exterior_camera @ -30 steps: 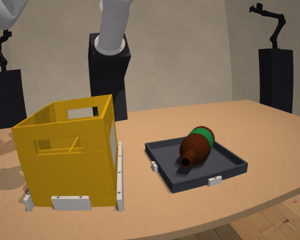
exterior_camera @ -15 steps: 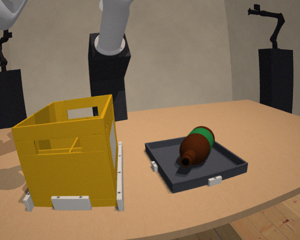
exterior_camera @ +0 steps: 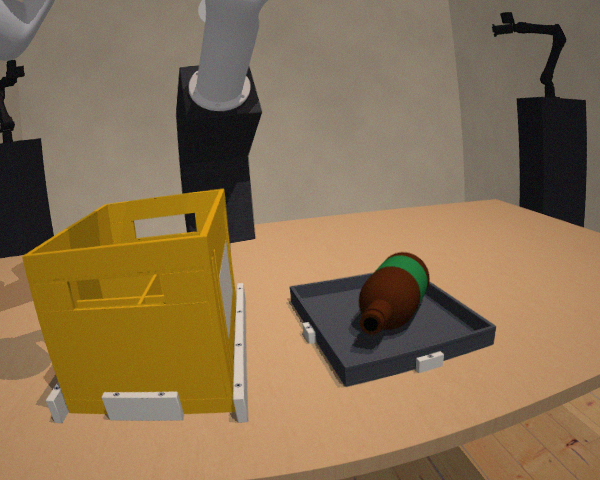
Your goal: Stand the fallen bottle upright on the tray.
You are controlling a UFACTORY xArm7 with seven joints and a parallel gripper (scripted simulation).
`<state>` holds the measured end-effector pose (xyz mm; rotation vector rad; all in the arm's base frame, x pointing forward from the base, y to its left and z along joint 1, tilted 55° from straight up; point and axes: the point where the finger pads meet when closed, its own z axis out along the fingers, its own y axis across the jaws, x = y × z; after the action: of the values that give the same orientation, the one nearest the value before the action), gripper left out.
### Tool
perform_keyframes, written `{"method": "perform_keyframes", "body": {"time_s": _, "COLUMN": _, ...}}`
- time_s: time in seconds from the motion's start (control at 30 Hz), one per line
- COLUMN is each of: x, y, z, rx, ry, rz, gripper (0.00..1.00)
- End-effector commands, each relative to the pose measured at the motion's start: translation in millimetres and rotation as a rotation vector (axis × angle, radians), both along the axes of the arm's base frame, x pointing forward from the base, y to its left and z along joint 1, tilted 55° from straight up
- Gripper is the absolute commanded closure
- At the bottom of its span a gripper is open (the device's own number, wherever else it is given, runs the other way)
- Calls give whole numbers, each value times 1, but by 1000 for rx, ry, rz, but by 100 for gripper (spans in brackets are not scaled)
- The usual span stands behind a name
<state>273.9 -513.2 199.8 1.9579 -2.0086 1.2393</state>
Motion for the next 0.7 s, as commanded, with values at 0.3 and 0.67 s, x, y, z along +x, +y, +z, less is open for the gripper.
{"method": "perform_keyframes", "body": {"time_s": 0.3, "x": 42, "y": 19, "z": 16, "rx": -57, "ry": 8, "rz": 114, "gripper": 0}}
{"method": "perform_keyframes", "body": {"time_s": 0.67, "x": 42, "y": 19, "z": 16, "rx": -57, "ry": 8, "rz": 114, "gripper": 0}}
